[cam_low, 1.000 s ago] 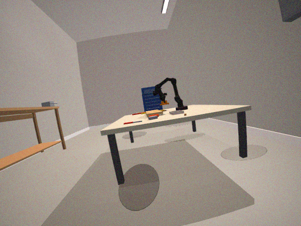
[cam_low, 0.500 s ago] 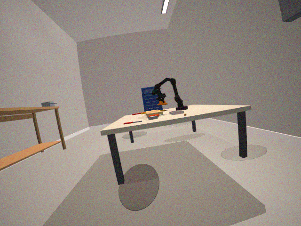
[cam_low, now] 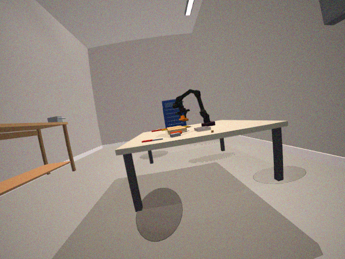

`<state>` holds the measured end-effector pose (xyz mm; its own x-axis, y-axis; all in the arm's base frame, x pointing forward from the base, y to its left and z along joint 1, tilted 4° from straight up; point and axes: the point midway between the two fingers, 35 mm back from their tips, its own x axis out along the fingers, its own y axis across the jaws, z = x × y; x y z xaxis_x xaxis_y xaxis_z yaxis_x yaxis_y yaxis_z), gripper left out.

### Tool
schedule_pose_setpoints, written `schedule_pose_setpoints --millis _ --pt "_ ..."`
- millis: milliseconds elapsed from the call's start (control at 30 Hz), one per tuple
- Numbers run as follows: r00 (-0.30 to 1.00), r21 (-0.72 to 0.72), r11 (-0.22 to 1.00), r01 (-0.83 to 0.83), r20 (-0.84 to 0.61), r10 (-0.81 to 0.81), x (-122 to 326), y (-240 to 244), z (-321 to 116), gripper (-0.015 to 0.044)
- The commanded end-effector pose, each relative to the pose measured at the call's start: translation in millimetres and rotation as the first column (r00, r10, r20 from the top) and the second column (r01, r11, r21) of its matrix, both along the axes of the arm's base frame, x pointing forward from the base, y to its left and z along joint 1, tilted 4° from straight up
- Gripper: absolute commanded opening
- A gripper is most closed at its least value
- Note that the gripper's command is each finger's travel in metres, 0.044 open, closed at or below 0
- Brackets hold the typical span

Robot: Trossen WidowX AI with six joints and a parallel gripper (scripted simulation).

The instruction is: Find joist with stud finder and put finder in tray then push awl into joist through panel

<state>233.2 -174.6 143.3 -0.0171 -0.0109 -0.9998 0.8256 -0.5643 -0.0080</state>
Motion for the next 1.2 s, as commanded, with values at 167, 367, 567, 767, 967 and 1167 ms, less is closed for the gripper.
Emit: schedule_pose_setpoints --millis 167,367,567,767,967,1167 --pt "0.951 -0.022 0.953 -0.303 0.061 0.304 21 -7 6 0.0" --pt "0.862 -0.051 0.866 -0.497 0.086 0.5 33 -10 9 0.0" --pt "0.733 -0.09 0.74 -0.667 0.099 0.673 45 -14 11 0.0" --pt "0.57 -0.137 0.578 -0.804 0.097 0.816 58 -17 14 0.0" --pt "0.381 -0.186 0.389 -0.902 0.078 0.921 70 -21 17 0.0" --pt "0.177 -0.231 0.182 -0.956 0.042 0.983 82 -24 20 0.0"
